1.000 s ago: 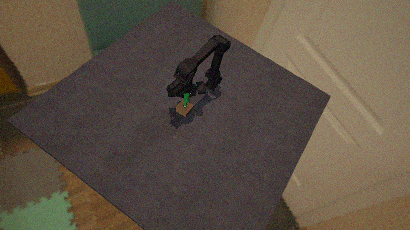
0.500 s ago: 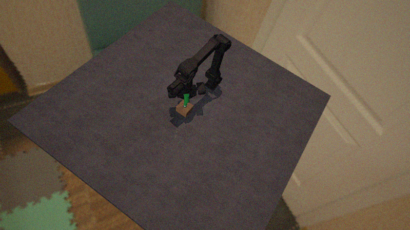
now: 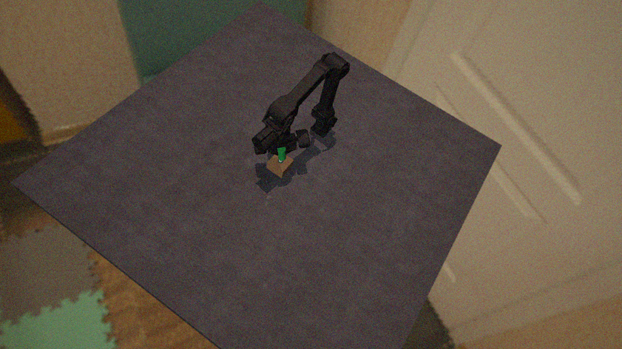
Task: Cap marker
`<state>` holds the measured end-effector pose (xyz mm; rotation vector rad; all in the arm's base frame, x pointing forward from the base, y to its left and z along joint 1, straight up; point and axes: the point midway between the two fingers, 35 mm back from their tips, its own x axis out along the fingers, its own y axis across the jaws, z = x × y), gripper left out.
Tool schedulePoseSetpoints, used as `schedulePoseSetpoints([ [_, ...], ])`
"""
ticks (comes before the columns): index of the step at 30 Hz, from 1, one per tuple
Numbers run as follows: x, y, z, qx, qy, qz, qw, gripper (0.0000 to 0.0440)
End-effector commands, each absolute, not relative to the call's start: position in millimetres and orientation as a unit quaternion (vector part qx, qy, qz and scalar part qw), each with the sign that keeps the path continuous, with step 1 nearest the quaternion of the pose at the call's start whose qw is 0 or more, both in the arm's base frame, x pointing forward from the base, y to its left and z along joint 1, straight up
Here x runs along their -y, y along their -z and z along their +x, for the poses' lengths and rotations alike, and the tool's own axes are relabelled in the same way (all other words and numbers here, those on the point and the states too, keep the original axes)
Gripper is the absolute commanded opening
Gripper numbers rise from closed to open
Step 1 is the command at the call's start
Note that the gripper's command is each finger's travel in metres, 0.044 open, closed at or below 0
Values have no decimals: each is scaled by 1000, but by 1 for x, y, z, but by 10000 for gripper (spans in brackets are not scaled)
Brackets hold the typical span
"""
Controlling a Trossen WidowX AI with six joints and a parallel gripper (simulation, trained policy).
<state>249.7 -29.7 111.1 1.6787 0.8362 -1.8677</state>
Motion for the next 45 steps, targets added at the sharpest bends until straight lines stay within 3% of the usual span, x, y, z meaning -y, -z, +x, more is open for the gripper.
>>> schedulePoseSetpoints([
  [1, 28, -95, 248, -317, 687, 605, 247, 6],
  [5, 29, -89, 247, -319, 686, 603, 254, 9],
  [7, 28, -86, 243, -322, 690, 597, 251, 39],
  [45, 46, -84, 248, -319, 665, 595, 320, 94],
])
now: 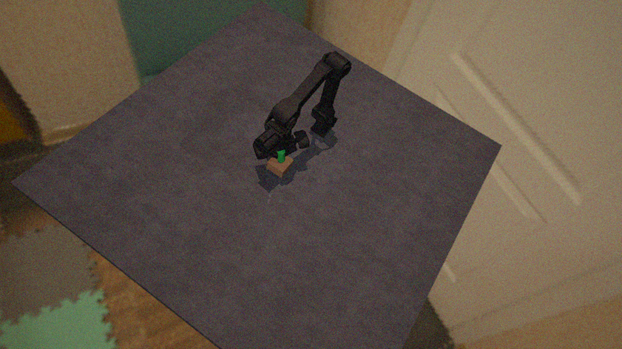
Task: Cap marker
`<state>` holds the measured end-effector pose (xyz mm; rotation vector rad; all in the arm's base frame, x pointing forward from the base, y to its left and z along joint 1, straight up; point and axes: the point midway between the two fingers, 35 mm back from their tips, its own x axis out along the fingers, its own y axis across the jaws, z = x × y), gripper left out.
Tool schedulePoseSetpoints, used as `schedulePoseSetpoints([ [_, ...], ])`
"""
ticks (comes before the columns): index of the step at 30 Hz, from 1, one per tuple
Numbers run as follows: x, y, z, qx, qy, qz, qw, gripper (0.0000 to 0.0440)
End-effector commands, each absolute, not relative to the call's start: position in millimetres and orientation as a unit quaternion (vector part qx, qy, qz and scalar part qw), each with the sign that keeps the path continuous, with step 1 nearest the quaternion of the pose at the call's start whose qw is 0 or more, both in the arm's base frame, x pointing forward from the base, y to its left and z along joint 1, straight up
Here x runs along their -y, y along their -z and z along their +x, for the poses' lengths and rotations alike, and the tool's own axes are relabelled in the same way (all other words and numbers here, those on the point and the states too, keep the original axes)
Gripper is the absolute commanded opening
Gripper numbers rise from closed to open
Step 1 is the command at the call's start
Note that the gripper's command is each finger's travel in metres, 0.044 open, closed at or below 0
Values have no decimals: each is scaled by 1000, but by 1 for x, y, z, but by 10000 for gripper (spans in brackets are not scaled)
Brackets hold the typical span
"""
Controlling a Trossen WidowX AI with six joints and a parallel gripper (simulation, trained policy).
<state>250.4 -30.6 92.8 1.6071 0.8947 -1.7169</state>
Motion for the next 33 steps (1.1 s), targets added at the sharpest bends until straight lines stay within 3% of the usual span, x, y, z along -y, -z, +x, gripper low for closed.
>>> schedulePoseSetpoints([
  [1, 46, -84, 248, -320, 664, 594, 321, 96],
  [27, 49, -87, 250, -324, 651, 597, 340, 142],
  [29, 47, -86, 247, -327, 653, 595, 336, 158],
  [33, 46, -90, 242, -331, 652, 594, 335, 250],
])
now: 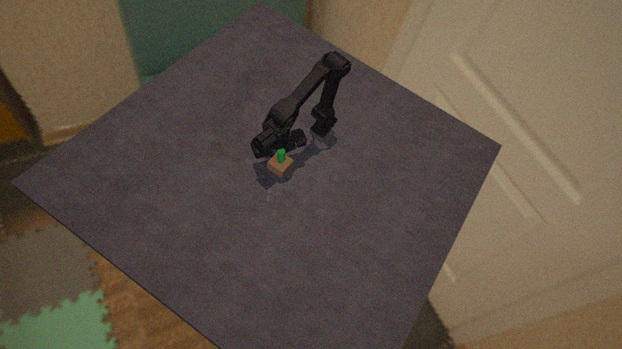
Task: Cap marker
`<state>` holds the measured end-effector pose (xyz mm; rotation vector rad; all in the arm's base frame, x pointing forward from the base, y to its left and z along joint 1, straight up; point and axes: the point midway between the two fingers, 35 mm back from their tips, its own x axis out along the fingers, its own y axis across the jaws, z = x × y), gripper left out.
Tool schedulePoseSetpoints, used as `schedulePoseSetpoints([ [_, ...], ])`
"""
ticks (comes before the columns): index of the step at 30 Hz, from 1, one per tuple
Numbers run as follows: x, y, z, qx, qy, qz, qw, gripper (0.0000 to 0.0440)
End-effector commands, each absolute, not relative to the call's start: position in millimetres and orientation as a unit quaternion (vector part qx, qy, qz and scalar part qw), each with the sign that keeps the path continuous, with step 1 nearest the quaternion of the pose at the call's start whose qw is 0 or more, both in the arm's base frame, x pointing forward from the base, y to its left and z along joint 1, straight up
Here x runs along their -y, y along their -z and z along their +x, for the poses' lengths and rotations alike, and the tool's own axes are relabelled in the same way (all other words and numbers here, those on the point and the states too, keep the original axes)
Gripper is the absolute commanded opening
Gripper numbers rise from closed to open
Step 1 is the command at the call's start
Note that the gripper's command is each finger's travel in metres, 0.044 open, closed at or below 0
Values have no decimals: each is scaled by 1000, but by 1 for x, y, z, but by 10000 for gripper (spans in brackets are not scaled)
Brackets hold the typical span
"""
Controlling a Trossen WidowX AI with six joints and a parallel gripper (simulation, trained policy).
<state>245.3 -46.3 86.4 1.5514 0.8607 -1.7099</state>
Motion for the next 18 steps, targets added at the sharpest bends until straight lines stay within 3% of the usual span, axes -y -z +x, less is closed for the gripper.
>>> schedulePoseSetpoints([
  [1, 45, -91, 241, -331, 651, 594, 336, 277],
  [8, 44, -97, 239, -327, 641, 602, 347, 440],
  [18, 46, -131, 244, -305, 620, 625, 362, 440],
])
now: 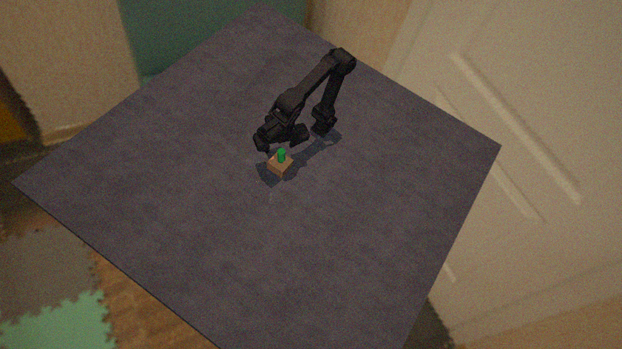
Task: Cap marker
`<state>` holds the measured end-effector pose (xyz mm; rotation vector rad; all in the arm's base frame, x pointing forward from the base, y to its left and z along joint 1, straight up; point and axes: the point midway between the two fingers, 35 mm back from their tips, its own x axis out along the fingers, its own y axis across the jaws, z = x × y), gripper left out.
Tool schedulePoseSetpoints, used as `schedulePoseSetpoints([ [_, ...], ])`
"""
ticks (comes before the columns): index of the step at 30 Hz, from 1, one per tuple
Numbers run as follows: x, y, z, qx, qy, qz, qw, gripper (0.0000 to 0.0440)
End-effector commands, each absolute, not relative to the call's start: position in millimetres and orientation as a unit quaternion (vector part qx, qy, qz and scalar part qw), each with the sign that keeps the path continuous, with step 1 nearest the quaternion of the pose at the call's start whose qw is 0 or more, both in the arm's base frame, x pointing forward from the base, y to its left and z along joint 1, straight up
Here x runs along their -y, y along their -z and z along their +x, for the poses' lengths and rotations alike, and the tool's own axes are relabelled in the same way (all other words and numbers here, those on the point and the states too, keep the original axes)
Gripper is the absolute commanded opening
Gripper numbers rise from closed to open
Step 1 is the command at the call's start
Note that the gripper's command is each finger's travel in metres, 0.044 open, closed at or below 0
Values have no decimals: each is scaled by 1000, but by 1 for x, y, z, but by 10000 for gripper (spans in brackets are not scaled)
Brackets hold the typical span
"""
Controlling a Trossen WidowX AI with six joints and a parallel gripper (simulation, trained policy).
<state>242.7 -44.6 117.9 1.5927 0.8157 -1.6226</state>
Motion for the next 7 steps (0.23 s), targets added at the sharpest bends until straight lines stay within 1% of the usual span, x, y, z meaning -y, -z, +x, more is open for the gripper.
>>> schedulePoseSetpoints([
  [1, 46, -134, 244, -304, 619, 626, 363, 440],
  [7, 47, -147, 242, -297, 612, 634, 368, 440],
])
